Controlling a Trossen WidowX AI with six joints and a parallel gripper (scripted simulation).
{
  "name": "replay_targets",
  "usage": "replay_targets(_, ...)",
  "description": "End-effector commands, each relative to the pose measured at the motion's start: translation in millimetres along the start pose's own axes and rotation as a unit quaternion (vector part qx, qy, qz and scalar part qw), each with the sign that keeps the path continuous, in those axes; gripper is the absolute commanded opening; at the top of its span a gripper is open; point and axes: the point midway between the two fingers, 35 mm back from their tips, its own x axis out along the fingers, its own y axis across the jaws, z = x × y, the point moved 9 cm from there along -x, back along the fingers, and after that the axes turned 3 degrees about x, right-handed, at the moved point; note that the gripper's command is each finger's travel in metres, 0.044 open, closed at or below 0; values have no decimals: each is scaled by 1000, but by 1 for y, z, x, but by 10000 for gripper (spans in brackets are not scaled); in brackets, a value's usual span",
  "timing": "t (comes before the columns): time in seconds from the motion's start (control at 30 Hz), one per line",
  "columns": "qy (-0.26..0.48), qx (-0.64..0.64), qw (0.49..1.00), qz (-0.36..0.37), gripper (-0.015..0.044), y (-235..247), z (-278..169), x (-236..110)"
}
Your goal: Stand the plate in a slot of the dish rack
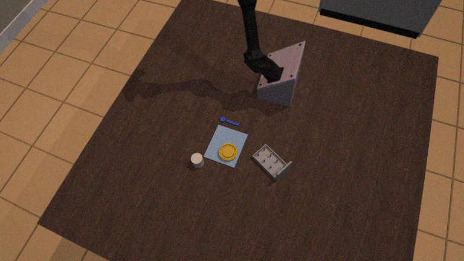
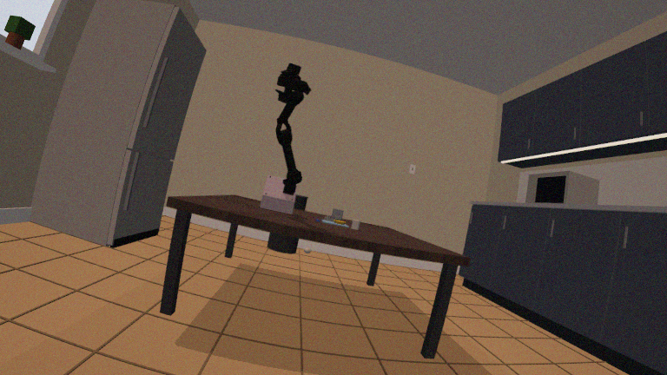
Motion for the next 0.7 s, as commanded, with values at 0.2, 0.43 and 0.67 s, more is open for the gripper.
replay_targets(0.2,29,-6,999,26,400,-2,-15,3)
replay_targets(0.43,69,-86,993,40,400,-11,-59,4)
replay_targets(0.67,110,-158,980,51,400,-24,-102,3)
